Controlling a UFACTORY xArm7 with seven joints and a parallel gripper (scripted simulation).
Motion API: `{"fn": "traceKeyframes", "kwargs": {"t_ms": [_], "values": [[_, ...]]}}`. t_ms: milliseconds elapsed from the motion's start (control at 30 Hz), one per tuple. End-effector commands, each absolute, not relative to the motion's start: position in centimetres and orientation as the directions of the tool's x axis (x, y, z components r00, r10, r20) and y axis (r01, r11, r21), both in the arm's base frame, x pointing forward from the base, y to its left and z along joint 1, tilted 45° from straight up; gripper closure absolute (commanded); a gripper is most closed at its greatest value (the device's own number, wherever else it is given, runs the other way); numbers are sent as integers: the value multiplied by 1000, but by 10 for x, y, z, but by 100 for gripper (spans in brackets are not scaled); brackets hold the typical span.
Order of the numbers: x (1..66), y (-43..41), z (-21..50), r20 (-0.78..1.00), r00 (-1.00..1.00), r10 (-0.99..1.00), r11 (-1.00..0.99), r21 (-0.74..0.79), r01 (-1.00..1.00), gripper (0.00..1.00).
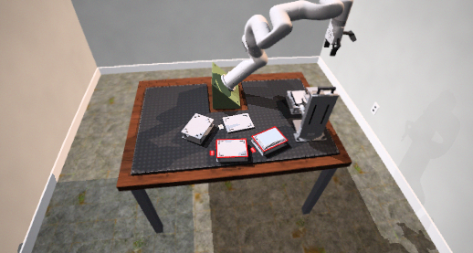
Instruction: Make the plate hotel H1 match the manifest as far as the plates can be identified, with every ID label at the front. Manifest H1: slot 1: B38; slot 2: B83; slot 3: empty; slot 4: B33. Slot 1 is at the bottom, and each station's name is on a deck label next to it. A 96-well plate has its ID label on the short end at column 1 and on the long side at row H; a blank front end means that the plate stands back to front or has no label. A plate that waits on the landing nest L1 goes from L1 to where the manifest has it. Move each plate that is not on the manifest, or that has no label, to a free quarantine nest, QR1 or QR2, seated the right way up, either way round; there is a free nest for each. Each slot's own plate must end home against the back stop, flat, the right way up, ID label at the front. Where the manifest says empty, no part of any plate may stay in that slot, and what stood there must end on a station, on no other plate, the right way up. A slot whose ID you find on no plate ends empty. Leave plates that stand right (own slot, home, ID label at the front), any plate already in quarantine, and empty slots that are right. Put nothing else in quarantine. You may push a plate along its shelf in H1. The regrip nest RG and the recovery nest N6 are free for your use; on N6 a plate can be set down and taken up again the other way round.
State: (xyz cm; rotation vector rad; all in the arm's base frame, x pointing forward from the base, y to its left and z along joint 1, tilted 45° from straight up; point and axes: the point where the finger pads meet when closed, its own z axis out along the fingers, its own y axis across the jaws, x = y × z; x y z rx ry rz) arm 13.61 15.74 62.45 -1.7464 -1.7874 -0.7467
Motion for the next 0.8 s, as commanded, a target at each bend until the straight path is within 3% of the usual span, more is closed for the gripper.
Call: {"fn": "traceKeyframes", "kwargs": {"t_ms": [0, 767], "values": [[135, 150, 619, 708, 34, 706, -30, -18, 999, 0], [128, 87, 557, 545, 644, 536, -460, -451, 765, 0]]}}
